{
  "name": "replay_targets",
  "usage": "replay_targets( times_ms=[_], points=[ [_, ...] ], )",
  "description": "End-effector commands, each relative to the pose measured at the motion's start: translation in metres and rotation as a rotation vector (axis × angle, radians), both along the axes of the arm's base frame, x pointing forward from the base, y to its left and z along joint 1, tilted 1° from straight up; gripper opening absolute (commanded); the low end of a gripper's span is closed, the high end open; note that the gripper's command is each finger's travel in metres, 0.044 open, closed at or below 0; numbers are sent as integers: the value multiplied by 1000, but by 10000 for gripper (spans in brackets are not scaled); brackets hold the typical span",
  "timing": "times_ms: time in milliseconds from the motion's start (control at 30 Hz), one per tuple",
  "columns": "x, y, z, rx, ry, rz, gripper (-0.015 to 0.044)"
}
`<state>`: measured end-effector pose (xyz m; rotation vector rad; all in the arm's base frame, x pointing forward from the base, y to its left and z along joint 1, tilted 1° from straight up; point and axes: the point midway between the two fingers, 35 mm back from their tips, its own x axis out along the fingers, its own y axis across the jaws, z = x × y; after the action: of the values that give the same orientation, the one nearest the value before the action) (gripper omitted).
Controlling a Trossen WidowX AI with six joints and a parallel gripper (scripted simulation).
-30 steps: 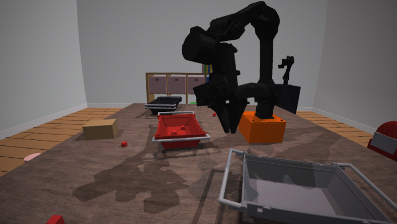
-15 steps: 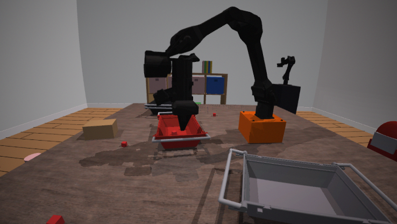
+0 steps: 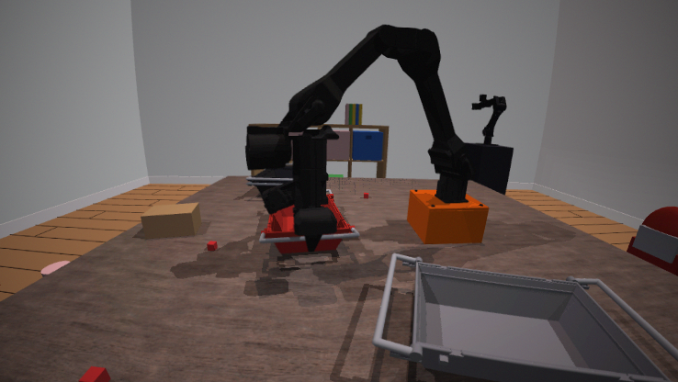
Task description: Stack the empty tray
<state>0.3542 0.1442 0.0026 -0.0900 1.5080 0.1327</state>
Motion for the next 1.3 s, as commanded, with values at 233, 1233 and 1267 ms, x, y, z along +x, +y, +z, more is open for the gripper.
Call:
replay_targets(
  times_ms=[233, 1233, 1267],
  points=[
    [0, -17, 23, -6, 3, -5, 83],
    [11, -73, 60, -11, 2, -5, 83],
    [11, -73, 60, -11, 2, -5, 83]
  ],
)
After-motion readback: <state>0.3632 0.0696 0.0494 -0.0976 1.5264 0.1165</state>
